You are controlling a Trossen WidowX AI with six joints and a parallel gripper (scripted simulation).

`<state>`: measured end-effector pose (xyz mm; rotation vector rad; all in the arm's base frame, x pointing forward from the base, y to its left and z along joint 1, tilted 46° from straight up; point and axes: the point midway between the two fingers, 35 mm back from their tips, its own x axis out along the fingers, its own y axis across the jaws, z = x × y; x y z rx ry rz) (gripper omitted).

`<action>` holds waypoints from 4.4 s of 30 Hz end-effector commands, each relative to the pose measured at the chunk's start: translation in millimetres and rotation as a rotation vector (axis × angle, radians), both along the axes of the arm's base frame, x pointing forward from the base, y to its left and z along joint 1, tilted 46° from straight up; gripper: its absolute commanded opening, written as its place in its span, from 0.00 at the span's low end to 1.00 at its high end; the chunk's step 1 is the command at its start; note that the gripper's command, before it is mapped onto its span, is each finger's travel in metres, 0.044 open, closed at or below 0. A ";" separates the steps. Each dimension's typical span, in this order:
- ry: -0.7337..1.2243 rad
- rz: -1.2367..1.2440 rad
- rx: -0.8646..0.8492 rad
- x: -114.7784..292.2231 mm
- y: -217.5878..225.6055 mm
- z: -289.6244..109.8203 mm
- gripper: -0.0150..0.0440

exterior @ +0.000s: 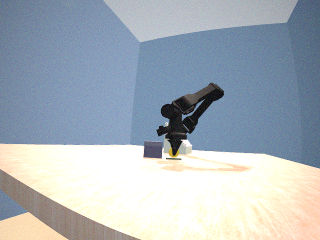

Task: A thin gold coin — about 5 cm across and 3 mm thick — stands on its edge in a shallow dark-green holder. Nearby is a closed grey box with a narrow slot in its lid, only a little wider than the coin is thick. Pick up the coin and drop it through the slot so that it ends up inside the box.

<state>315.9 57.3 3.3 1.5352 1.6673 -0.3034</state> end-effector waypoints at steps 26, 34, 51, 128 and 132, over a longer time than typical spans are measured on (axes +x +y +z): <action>-0.011 -0.003 -0.007 -5.0 -54.3 52.1 0.25; -0.005 -0.009 -0.004 -8.9 -61.1 61.3 0.25; 0.037 -0.052 -0.004 -12.5 -74.0 49.2 0.25; 0.039 -0.050 0.001 -11.7 -133.1 -11.9 0.25; 0.041 -0.053 0.001 -11.6 -131.2 -14.3 0.25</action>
